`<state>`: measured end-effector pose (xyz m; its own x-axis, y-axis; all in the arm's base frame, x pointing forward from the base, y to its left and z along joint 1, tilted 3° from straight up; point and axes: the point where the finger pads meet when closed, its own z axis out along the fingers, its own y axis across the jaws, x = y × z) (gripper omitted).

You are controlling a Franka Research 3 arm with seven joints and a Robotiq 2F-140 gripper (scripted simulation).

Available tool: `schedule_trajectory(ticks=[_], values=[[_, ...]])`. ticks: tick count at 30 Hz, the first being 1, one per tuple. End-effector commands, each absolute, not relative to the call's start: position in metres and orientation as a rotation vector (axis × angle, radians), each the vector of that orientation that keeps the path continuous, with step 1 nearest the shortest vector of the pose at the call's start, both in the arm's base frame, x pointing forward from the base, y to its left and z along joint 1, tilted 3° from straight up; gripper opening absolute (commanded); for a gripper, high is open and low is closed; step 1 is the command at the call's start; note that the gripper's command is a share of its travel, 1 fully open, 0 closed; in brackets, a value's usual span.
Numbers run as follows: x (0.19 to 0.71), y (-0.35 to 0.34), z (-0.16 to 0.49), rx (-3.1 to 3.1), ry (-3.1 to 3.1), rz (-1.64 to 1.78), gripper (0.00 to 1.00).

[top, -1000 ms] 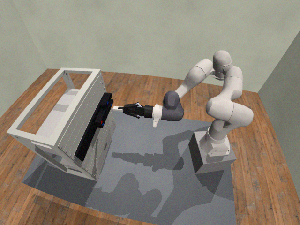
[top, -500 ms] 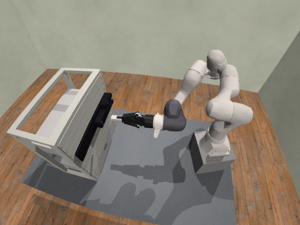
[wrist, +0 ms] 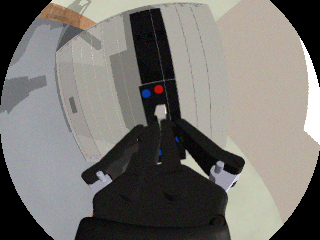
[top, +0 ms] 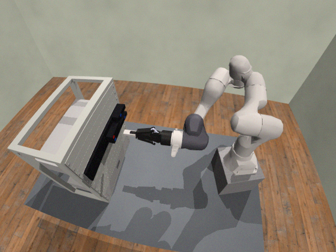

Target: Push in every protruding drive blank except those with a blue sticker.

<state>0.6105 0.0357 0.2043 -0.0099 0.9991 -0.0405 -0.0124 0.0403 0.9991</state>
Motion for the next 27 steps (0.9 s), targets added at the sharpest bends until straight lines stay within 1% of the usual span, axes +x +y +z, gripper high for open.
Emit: schedule_trajectory(ticks=[1, 9, 27], values=[[0.618, 0.033, 0.204, 1.160, 1.225, 1.174, 0.00], [0.648, 0.033, 0.205, 1.160, 1.225, 1.174, 0.00], [0.649, 0.033, 0.205, 1.160, 1.225, 1.174, 0.00]])
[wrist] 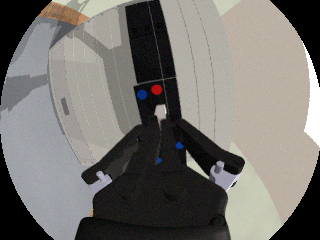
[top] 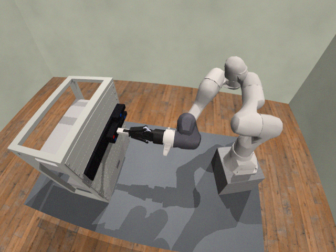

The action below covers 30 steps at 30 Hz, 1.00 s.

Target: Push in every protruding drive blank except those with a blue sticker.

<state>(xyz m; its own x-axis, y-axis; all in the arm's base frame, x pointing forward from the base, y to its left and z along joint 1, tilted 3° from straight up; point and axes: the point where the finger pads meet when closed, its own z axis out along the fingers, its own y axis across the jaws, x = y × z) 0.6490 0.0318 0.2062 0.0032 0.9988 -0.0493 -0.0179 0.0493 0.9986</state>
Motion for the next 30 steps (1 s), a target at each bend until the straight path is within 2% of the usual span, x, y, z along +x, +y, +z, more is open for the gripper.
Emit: schedule_trajectory(ticks=[1, 30], values=[[0.6493, 0.0327, 0.2046, 1.160, 1.225, 1.174, 0.00], [0.6495, 0.0338, 0.2018, 1.160, 1.225, 1.174, 0.00]])
